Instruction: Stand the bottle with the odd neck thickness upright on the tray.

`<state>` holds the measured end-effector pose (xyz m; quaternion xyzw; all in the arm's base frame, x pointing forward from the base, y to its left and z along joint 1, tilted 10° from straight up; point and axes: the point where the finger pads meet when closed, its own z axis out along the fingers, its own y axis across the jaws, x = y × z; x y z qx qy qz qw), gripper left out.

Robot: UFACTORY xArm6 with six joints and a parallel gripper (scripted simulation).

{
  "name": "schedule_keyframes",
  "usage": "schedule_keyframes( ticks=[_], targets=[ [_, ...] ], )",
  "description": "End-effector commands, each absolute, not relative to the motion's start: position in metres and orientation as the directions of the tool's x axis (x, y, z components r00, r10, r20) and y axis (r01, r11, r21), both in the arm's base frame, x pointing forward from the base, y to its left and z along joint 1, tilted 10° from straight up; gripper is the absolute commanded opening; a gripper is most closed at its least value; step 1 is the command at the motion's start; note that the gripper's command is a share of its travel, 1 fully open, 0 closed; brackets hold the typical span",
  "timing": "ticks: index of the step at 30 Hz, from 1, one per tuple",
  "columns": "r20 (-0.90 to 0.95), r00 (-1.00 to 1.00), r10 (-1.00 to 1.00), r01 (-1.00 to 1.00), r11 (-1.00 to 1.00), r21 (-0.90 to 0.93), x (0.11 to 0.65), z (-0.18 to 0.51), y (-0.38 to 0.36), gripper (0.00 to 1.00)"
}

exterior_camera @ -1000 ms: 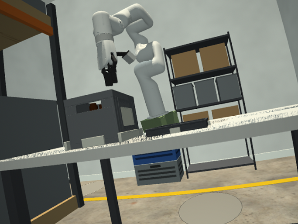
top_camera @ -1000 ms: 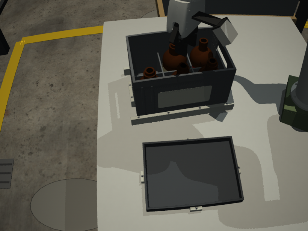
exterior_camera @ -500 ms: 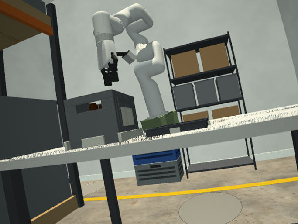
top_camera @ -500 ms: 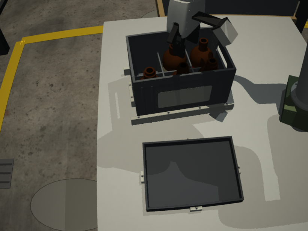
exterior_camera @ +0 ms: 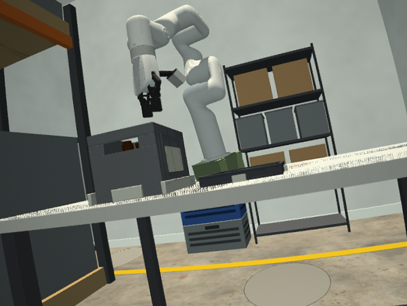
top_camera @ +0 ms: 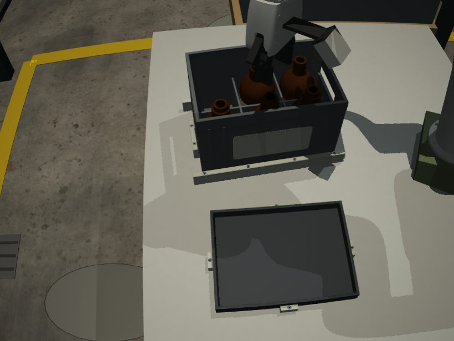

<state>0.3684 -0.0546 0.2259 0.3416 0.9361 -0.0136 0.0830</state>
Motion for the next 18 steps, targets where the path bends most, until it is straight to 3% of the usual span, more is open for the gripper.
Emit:
schedule_keyframes(
  ticks=[1, 18],
  targets=[
    [-0.168, -0.752, 0.637, 0.642, 0.766, 0.033, 0.3693, 0.2274, -0.0546, 0.65],
    [-0.168, -0.752, 0.637, 0.642, 0.766, 0.033, 0.3704, 0.2211, -0.055, 0.65]
  ],
)
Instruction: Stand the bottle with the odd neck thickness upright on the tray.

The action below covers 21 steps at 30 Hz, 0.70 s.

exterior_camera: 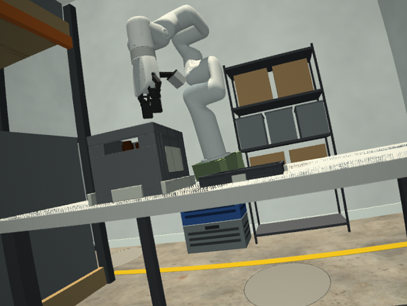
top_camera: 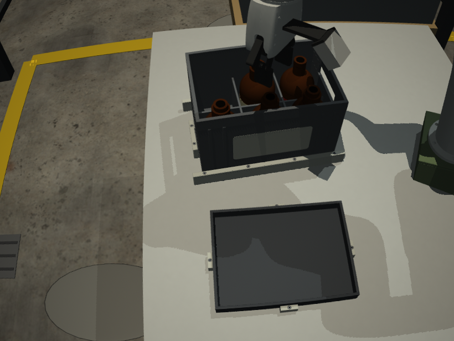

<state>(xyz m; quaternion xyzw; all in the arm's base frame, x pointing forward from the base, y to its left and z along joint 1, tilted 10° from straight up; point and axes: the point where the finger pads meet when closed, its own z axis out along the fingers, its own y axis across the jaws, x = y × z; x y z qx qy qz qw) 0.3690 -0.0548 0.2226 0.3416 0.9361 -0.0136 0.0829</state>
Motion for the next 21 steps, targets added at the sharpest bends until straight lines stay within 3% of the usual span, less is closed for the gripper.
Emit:
schedule_keyframes(
  ticks=[1, 21],
  targets=[
    [-0.168, -0.752, 0.637, 0.642, 0.766, 0.033, 0.371, 0.22, -0.055, 0.65],
    [-0.168, -0.752, 0.637, 0.642, 0.766, 0.033, 0.374, 0.2, -0.056, 0.65]
  ],
)
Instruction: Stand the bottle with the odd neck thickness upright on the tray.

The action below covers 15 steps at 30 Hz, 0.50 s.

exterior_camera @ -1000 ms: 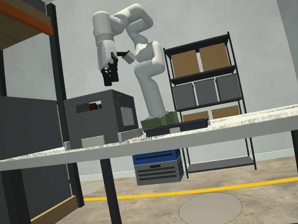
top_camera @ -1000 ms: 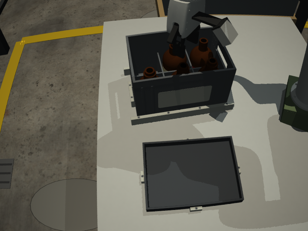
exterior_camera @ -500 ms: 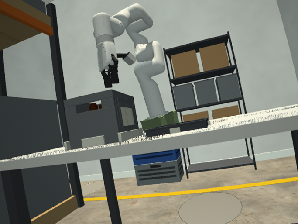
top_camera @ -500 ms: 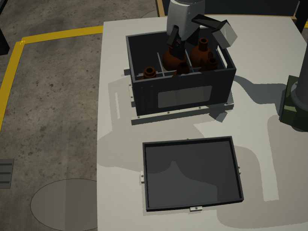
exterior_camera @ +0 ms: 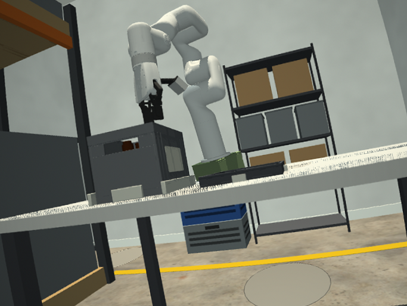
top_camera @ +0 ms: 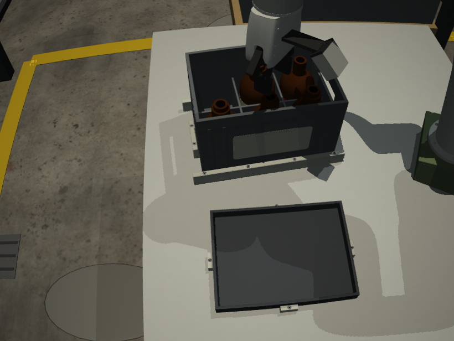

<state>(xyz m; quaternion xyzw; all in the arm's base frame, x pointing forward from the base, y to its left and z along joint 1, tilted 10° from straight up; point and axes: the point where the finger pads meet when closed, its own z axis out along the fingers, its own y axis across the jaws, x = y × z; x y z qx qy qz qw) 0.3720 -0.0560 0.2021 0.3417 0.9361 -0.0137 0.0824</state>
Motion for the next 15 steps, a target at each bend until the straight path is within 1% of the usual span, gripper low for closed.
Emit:
schedule_keyframes(
  ticks=[1, 15],
  targets=[
    [-0.168, -0.752, 0.637, 0.642, 0.766, 0.033, 0.374, 0.199, -0.056, 0.65],
    [-0.168, -0.752, 0.637, 0.642, 0.766, 0.033, 0.376, 0.187, -0.057, 0.65]
  ],
)
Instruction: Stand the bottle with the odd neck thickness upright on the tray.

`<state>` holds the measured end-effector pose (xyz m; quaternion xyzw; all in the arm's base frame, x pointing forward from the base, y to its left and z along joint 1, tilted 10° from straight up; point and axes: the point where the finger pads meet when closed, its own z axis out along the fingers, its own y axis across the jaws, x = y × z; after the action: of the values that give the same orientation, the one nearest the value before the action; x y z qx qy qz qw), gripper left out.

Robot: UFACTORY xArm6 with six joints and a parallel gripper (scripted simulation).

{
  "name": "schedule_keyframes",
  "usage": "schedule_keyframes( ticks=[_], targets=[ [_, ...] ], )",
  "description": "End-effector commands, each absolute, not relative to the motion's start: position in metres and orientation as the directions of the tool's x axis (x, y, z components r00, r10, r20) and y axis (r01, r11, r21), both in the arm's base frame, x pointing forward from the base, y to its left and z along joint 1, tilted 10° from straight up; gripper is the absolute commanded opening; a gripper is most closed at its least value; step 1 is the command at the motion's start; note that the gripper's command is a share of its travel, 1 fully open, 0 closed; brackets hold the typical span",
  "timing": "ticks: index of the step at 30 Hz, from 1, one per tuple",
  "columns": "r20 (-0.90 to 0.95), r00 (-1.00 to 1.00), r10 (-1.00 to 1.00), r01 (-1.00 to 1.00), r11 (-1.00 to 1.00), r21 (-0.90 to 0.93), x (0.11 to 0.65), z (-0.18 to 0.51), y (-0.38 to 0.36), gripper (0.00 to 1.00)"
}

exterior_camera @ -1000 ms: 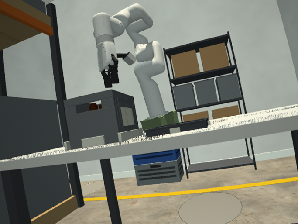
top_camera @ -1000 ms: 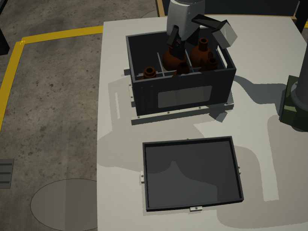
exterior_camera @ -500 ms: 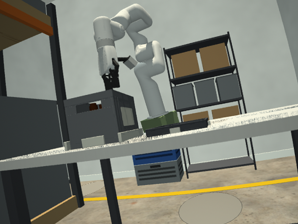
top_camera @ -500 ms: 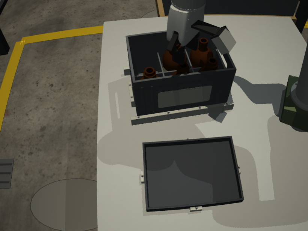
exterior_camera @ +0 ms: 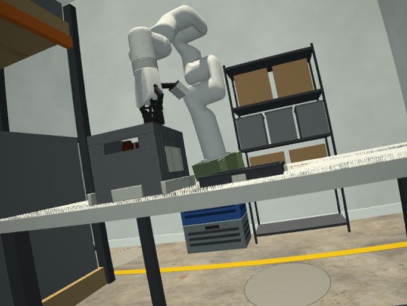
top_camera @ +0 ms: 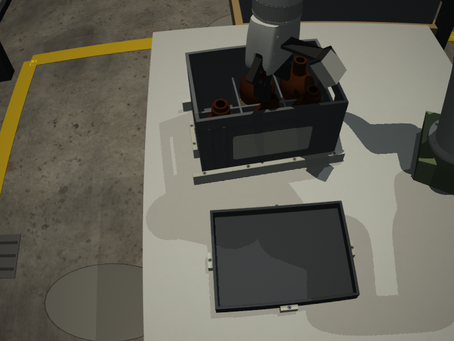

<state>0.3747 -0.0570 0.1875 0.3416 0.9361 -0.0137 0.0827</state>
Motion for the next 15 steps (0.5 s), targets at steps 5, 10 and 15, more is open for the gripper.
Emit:
schedule_keyframes(
  ticks=[5, 10, 15],
  targets=[
    [-0.168, -0.752, 0.637, 0.642, 0.766, 0.033, 0.3765, 0.185, -0.0573, 0.65],
    [-0.168, -0.752, 0.637, 0.642, 0.766, 0.033, 0.3767, 0.1842, -0.0574, 0.65],
    [-0.168, -0.752, 0.637, 0.642, 0.766, 0.033, 0.3767, 0.1841, -0.0574, 0.65]
  ],
)
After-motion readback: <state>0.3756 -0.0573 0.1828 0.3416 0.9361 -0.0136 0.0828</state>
